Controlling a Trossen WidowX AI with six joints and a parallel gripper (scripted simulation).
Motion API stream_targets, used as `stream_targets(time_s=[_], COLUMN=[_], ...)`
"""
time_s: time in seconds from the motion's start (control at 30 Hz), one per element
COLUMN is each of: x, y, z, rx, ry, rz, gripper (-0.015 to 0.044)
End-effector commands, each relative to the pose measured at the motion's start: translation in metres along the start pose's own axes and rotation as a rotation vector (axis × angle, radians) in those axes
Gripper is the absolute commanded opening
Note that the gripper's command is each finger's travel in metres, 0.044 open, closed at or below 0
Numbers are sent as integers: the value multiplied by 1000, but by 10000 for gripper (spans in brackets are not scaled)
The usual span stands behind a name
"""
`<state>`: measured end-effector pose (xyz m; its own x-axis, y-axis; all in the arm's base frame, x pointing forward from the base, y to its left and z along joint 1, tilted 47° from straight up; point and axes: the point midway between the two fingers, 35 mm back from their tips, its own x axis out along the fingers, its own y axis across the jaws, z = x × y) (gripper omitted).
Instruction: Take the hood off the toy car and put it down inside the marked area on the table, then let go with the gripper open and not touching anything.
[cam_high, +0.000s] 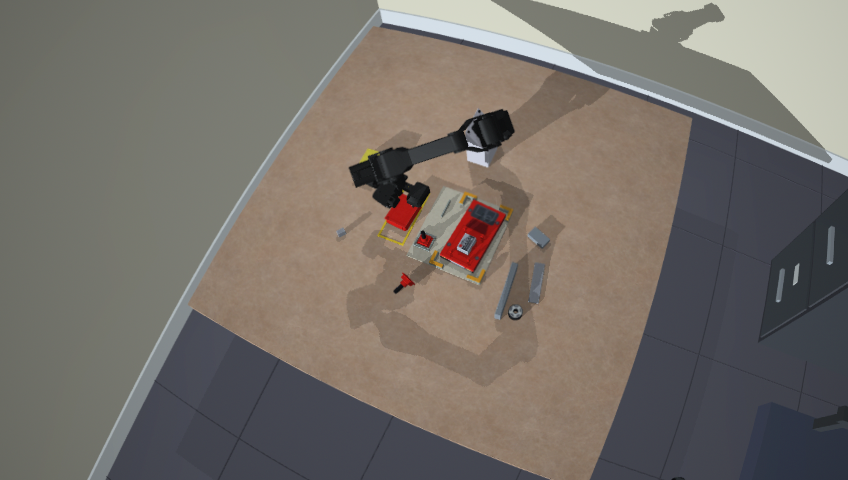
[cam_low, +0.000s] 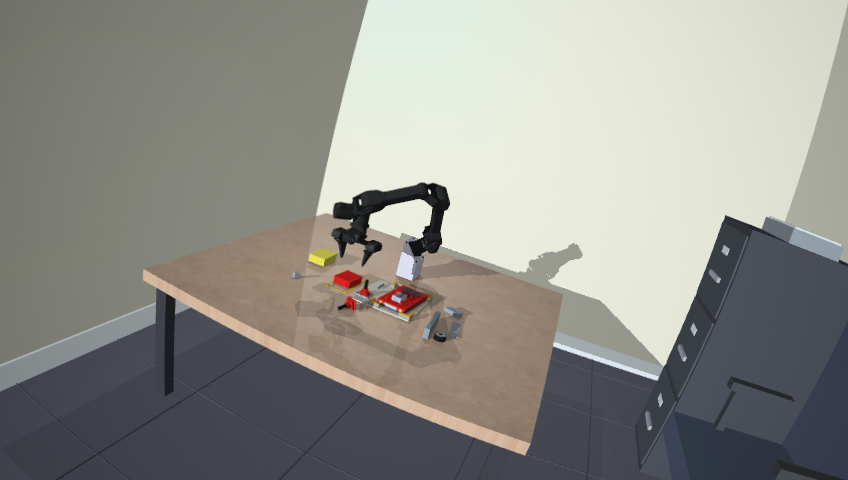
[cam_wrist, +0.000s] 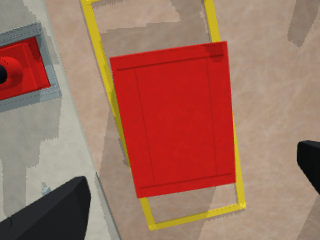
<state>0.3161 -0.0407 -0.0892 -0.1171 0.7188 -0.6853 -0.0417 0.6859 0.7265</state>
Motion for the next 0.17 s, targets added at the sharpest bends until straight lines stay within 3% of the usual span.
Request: stream_targets(time_s=[0.0,0.13], x=[-2,-2], y=[0,0], z=[0,0], rx=[-6,-6], ry=[-1,-1], rz=[-6,-6], gripper=[440,440])
